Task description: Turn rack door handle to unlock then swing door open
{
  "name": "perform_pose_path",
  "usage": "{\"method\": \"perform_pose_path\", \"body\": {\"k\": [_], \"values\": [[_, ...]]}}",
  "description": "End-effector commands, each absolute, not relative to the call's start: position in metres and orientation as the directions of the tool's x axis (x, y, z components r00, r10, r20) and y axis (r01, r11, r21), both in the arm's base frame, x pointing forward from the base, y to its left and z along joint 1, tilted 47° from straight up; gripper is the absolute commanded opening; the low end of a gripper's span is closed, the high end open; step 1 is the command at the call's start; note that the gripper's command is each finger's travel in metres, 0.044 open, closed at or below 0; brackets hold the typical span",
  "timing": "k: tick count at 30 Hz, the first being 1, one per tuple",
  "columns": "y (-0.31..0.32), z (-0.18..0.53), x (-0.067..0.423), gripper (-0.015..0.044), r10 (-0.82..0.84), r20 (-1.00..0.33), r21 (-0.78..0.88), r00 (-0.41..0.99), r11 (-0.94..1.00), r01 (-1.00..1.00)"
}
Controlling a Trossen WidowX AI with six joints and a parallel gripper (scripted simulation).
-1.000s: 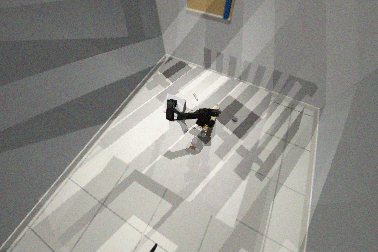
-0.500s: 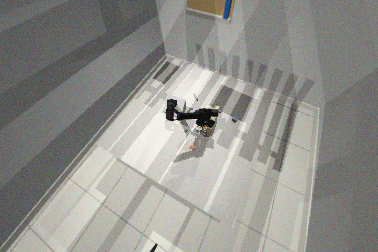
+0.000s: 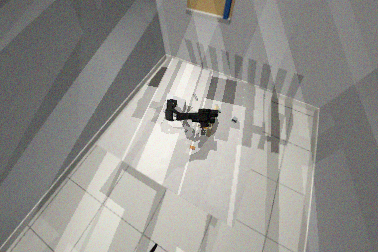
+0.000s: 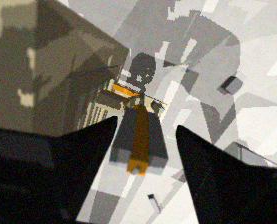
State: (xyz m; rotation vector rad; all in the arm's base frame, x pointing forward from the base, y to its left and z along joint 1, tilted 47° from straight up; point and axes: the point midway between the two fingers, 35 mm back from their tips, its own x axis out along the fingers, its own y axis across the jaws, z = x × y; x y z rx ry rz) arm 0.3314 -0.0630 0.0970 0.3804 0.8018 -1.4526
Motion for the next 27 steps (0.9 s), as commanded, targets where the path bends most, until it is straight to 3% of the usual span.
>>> {"method": "perform_pose_path", "body": {"k": [1,15,27], "values": [[-0.0622,0.0940,0.3354,0.0286,-0.727,-0.684,-0.381,-0.064,0.281,0.881],[-0.0622,0.0940,0.3354,0.0286,-0.727,-0.684,-0.691,-0.064,0.617,0.377],[-0.0622,0.0940,0.3354,0.0286,-0.727,-0.684,-0.704,-0.064,0.680,-0.205]]}}
